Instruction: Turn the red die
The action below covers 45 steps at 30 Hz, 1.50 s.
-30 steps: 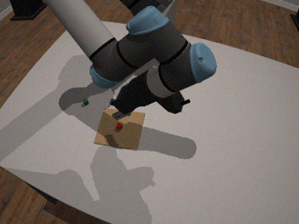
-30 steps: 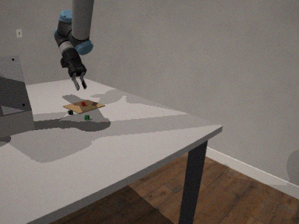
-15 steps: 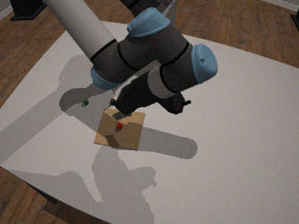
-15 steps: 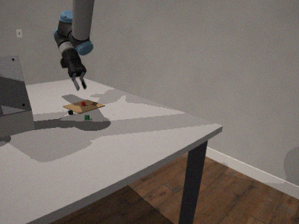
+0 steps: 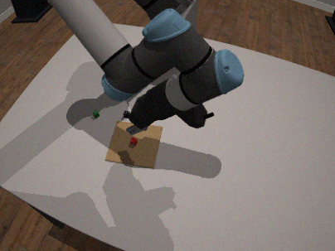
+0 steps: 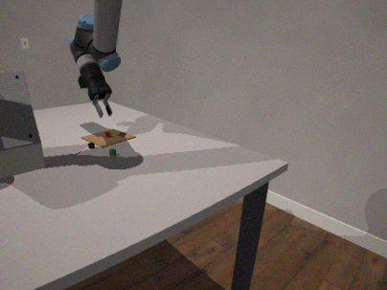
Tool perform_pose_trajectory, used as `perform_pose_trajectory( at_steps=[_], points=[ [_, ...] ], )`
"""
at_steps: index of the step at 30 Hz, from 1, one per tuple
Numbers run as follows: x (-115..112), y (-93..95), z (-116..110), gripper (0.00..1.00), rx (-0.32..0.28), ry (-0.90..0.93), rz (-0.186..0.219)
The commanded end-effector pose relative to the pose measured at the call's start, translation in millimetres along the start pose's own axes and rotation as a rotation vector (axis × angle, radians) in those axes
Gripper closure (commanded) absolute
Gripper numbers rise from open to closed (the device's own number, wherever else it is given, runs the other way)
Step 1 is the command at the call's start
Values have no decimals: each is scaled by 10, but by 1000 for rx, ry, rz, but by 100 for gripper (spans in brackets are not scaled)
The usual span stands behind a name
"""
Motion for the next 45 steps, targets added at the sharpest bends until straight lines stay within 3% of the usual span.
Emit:
perform_pose_trajectory(
  at_steps=[1, 45],
  points=[
    [0, 8, 8, 36, 0, 1, -1],
    [-110, 435, 422, 36, 0, 1, -1]
  ],
)
Point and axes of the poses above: the point where the finger pads meet when closed, its own y axis out along the fingers, its own x axis across the jaws, z = x × y, the point moved 4 cm from there along -y, back along the fingers, and after that the axes turned 15 degrees about y, right-handed, at the moved point
